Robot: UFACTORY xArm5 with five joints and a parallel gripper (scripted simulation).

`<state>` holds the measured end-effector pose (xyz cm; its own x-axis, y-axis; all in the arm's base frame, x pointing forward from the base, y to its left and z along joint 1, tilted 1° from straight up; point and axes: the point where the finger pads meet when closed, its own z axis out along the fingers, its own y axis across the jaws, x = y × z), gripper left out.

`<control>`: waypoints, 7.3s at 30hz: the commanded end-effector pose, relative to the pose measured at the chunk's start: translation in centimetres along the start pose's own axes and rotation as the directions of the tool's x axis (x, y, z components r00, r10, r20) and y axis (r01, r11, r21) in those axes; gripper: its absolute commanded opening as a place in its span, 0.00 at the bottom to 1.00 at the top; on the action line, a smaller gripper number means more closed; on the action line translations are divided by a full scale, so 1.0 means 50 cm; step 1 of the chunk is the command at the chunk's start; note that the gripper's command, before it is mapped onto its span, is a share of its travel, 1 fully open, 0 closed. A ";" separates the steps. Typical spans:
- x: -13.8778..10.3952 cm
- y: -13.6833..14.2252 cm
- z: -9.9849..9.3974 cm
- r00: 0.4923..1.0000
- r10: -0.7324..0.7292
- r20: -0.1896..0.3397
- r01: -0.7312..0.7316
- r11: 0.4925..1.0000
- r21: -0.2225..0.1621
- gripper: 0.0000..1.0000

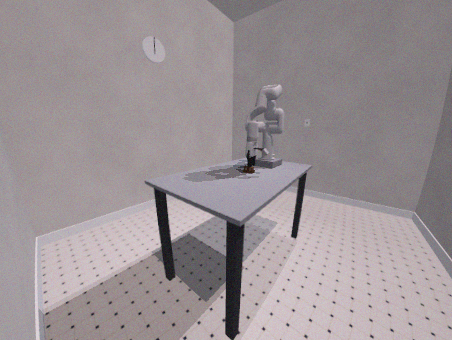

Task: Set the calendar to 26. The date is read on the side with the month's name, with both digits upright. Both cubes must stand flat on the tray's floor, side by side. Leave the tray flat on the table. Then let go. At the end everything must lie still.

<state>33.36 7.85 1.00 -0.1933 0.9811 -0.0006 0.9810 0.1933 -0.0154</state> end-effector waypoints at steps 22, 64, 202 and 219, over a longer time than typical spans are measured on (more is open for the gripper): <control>0.000 0.002 -0.002 1.000 0.000 0.000 0.000 1.000 -0.003 0.47; 0.000 0.002 -0.002 1.000 0.000 0.000 0.000 1.000 -0.003 0.47; 0.000 0.002 0.051 1.000 0.000 0.000 0.000 1.000 -0.003 0.47; 0.000 0.002 0.051 1.000 0.000 0.000 0.000 1.000 -0.003 0.47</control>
<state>33.30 7.84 -1.62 -0.1933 0.9811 -0.0006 0.9810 0.1933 -0.0153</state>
